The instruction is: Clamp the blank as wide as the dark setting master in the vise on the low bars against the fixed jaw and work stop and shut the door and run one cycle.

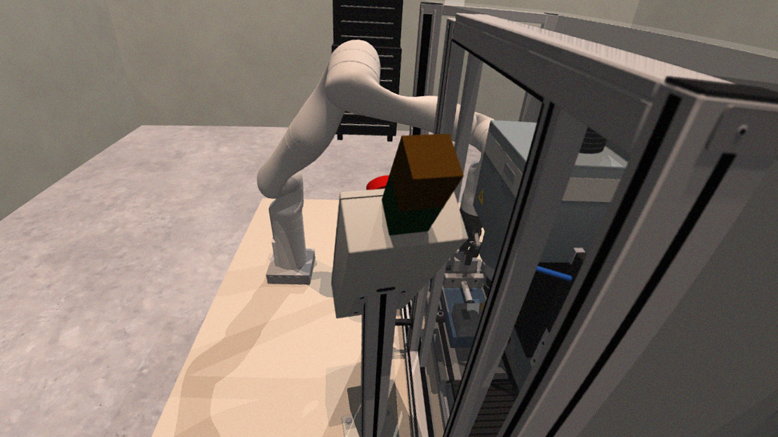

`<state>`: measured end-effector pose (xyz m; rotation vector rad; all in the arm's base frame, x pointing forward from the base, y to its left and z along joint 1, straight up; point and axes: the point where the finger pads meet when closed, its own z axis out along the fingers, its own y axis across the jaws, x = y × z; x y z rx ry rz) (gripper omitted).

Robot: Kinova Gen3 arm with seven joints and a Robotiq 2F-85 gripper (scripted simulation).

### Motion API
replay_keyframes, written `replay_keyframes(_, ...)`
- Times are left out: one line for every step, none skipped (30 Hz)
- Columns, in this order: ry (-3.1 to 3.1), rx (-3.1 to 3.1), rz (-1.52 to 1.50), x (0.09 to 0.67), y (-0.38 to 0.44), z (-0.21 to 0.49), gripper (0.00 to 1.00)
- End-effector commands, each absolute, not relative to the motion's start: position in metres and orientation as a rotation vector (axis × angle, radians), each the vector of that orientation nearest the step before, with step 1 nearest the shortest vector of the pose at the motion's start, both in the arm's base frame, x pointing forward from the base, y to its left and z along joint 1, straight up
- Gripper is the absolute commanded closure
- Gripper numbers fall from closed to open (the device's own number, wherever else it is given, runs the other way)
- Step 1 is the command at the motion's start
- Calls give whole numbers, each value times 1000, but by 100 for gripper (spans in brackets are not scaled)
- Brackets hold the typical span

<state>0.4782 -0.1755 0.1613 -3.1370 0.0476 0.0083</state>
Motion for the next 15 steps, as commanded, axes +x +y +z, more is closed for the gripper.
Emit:
replay_keyframes(55, -3138, 0, 479, -176, 160, 90)
replay_keyframes(58, -3138, -2, 480, -176, 159, 90)
replay_keyframes(60, -3138, -4, 480, -176, 158, 90)
replay_keyframes(60, -3138, -4, 480, -176, 158, 90)
replay_keyframes(60, -3138, -4, 480, -176, 158, 90)
replay_keyframes(60, -3138, -4, 480, -176, 158, 90)
replay_keyframes(60, -3138, -4, 480, -176, 158, 90)
replay_keyframes(60, -3138, -4, 480, -176, 158, 90)
replay_keyframes(60, -3138, -4, 480, -176, 158, 90)
replay_keyframes(60, -3138, -4, 480, -176, 158, 90)
replay_keyframes(60, -3138, -4, 480, -176, 158, 90)
replay_keyframes(60, -3138, -4, 480, -176, 158, 90)
replay_keyframes(60, -3138, -4, 480, -176, 158, 90)
replay_keyframes(60, -3138, -4, 480, -176, 158, 90)
replay_keyframes(60, -3138, -4, 480, -176, 158, 90)
